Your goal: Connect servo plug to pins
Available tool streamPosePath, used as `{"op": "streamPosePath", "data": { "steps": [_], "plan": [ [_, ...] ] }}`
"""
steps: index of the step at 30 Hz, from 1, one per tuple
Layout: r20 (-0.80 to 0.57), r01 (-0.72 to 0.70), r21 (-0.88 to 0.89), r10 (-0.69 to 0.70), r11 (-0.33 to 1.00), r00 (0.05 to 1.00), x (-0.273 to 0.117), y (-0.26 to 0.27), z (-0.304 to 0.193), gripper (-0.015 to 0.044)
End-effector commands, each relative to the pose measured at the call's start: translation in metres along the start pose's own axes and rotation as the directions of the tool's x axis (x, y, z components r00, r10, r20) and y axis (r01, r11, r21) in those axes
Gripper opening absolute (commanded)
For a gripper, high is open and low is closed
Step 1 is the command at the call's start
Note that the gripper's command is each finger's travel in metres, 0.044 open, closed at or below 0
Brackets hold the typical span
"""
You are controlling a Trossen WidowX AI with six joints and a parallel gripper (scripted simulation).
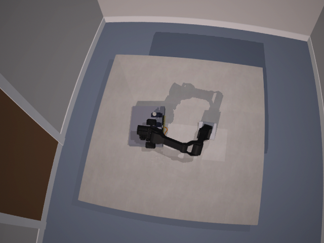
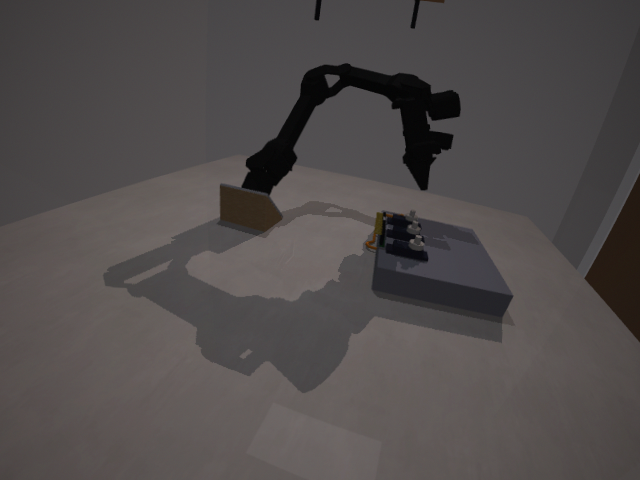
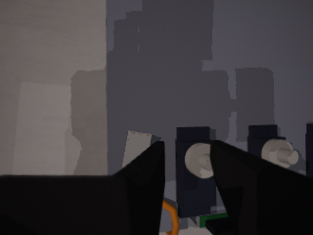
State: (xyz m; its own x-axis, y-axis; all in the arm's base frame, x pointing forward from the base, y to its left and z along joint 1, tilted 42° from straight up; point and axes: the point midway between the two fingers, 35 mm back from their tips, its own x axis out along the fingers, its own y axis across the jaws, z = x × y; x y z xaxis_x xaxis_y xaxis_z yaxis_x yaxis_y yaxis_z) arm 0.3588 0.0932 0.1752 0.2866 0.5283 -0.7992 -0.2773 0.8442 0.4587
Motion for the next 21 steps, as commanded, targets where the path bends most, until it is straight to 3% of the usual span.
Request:
{"op": "streamPosePath", "data": {
  "steps": [1,11,21],
  "plan": [
    [-0.101,-0.057,0.054,0.063,0.997,0.993,0.012,0.003,-0.006,0.0115],
    [-0.310,-0.165,0.246,0.239,0.955,0.920,0.028,0.016,-0.019,0.0115],
    [-0.321,-0.171,0.261,0.252,0.950,0.913,0.042,0.021,-0.024,0.0115]
  ]
}}
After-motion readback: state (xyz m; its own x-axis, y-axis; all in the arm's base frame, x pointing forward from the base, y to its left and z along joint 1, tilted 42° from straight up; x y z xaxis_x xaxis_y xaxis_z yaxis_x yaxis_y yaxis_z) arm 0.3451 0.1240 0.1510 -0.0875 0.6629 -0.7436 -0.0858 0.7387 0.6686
